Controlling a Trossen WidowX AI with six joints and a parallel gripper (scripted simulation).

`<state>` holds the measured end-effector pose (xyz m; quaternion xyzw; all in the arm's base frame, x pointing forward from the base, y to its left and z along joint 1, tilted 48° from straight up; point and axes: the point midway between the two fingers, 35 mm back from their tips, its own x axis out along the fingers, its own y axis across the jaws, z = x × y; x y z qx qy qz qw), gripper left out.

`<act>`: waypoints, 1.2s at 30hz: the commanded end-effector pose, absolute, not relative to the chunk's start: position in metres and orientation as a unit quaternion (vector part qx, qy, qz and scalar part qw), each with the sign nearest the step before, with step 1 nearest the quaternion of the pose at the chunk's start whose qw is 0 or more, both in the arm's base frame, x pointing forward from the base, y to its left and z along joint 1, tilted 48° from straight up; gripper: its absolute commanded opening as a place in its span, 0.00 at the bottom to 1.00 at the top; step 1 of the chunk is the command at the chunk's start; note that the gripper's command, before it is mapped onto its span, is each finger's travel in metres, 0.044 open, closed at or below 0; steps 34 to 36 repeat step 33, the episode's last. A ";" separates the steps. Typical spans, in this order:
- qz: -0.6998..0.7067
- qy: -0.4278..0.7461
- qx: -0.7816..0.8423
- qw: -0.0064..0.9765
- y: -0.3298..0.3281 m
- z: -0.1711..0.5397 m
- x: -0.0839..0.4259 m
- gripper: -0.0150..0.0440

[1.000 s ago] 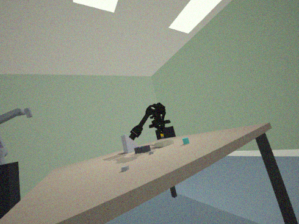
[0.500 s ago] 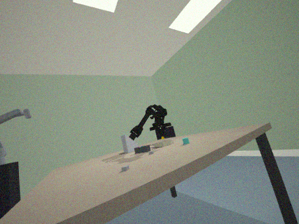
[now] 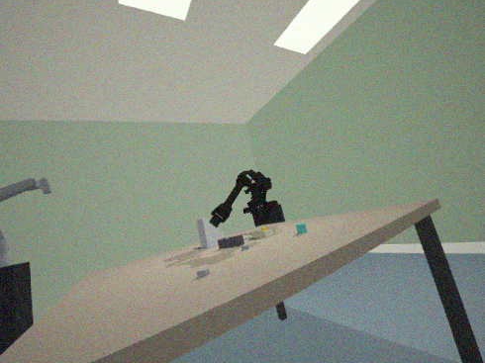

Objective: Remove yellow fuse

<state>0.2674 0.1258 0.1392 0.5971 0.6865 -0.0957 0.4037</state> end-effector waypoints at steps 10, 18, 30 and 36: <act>-0.099 0.687 0.597 0.402 0.098 0.163 0.265 0.81; -0.099 0.687 0.597 0.402 0.098 0.163 0.265 0.81; -0.102 0.687 0.597 0.401 0.098 0.161 0.265 0.81; -0.102 0.687 0.597 0.401 0.098 0.161 0.265 0.81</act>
